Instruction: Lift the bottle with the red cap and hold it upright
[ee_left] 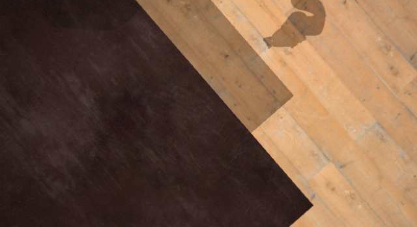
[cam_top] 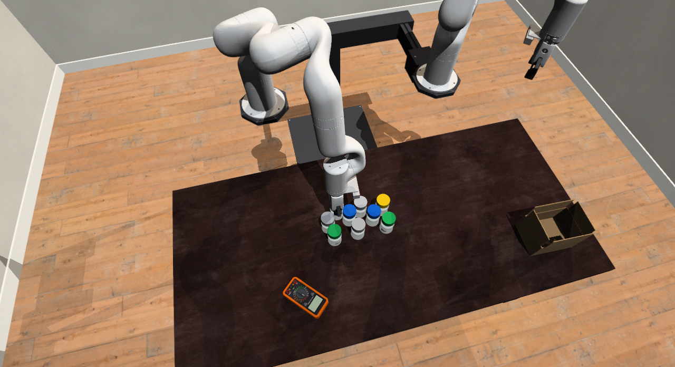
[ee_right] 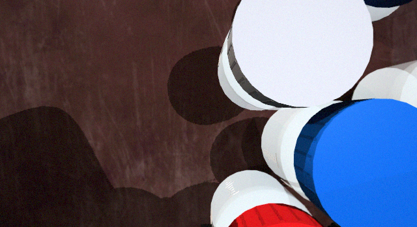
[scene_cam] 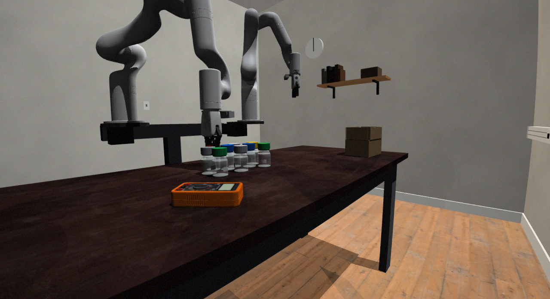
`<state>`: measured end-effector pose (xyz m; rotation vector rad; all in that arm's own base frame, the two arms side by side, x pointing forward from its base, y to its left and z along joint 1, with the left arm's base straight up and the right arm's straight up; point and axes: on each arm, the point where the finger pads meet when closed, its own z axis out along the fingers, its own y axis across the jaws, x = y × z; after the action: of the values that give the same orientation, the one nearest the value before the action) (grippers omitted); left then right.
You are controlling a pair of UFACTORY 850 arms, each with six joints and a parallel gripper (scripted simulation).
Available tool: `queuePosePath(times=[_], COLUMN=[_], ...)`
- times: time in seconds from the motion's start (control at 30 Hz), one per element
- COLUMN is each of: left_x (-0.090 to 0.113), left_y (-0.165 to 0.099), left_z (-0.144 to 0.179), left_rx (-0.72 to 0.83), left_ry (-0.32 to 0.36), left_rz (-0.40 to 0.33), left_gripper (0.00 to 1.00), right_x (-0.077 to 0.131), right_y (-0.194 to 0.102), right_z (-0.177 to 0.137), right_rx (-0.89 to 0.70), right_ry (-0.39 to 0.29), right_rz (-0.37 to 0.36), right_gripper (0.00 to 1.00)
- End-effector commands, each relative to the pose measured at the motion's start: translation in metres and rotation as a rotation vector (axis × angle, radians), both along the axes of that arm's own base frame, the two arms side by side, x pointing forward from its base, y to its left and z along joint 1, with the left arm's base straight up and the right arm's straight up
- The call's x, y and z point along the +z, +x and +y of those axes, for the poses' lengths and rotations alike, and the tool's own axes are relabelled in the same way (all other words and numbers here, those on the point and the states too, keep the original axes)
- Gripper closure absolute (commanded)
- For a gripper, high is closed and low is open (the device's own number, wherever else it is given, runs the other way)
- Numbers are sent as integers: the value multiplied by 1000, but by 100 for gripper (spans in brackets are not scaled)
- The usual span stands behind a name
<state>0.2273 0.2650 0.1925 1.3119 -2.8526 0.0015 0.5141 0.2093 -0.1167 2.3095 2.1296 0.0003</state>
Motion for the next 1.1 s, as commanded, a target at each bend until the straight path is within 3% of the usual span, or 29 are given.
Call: queuePosePath(times=[0.0, 0.67, 1.07], left_x=[1, 1, 1], left_y=[1, 1, 1], left_z=[1, 1, 1], left_rx=[0, 0, 0], left_ry=[2, 2, 2], left_rz=[-1, -1, -1], left_gripper=[0, 0, 0], right_x=[1, 1, 25], right_y=[1, 1, 1], right_z=[0, 0, 0], right_rx=[0, 0, 0], right_ry=[1, 1, 1], right_rz=[-2, -2, -2], right_gripper=[45, 45, 45])
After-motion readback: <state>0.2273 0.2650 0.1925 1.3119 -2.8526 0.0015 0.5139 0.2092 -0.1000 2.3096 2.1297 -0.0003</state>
